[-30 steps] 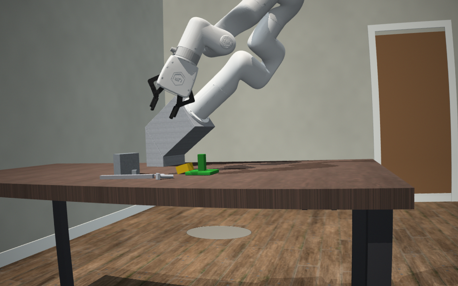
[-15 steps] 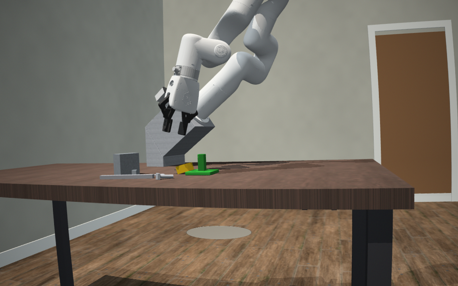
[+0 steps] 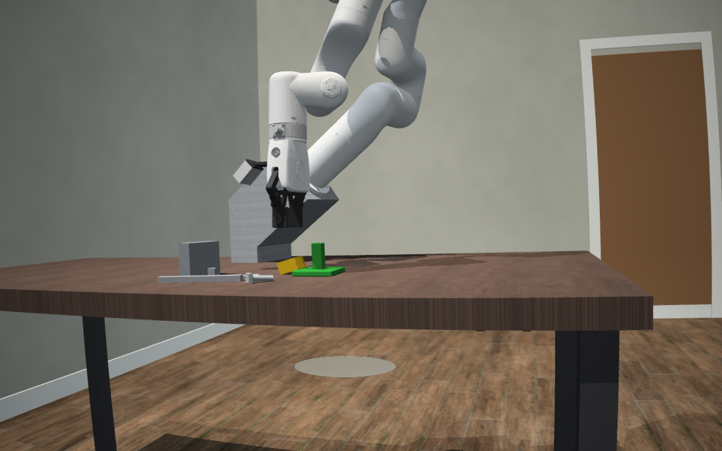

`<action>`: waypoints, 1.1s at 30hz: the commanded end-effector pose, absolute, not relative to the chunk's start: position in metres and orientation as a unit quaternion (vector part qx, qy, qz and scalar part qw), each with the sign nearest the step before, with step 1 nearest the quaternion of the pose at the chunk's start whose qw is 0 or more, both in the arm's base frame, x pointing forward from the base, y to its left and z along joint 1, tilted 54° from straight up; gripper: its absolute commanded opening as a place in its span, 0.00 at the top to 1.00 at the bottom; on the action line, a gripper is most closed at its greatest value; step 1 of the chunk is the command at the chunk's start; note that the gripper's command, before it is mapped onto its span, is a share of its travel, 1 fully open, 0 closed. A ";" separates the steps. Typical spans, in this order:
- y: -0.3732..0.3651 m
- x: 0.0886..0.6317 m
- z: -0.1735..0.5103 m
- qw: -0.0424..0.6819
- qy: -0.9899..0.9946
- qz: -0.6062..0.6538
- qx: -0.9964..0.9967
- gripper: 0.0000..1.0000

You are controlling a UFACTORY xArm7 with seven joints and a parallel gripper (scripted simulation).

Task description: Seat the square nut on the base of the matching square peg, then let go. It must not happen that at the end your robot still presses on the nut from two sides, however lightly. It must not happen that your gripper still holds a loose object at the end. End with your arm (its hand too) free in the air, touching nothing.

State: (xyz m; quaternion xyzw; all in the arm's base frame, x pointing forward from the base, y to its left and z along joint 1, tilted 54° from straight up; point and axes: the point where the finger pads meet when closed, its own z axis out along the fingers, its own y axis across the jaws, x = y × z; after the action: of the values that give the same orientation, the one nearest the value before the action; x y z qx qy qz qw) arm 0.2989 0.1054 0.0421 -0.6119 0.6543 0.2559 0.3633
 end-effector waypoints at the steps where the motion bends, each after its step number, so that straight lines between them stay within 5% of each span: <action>1: 0.111 0.297 0.039 0.375 0.633 0.259 -0.625 0.40; 33: 0.114 0.296 0.038 0.378 0.627 0.260 -0.630 0.40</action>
State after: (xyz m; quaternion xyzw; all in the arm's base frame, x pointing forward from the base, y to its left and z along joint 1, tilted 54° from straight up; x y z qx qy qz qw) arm 0.2943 0.1139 0.0385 -0.6301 0.6268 0.2608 0.3769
